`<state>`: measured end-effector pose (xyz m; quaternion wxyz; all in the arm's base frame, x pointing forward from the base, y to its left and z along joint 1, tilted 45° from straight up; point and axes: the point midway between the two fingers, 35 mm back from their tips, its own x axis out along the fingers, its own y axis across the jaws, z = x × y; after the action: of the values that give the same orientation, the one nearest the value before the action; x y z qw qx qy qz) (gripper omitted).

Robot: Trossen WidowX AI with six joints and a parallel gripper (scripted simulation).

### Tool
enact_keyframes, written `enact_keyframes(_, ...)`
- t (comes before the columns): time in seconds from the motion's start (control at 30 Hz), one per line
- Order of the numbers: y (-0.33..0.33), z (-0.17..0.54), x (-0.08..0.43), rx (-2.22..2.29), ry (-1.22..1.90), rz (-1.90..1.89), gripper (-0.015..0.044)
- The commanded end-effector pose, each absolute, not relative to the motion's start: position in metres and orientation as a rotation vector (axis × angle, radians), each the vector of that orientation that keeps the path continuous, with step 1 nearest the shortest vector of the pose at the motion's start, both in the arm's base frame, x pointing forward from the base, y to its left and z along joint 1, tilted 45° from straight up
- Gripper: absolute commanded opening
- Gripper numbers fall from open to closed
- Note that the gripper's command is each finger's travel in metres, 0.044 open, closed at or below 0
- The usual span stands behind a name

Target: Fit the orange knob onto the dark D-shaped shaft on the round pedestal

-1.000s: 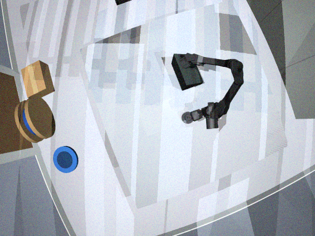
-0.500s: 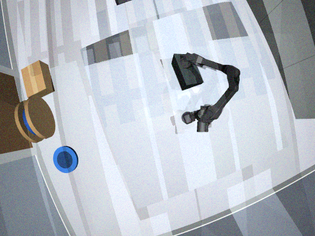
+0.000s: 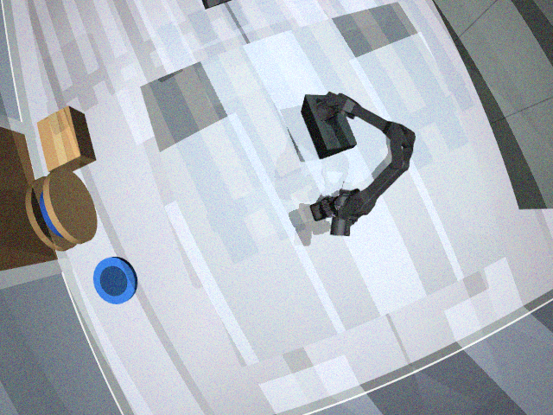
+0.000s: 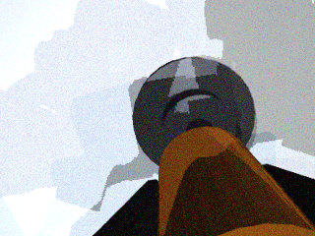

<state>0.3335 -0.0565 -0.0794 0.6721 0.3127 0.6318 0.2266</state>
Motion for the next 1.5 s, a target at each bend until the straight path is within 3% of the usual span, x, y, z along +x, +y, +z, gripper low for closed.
enact_keyframes(0.0,-0.06,-0.082,0.336,0.693,1.41,0.505,0.0)
enact_keyframes(1.47,-0.047,-0.093,0.34,0.669,1.399,0.527,0.0)
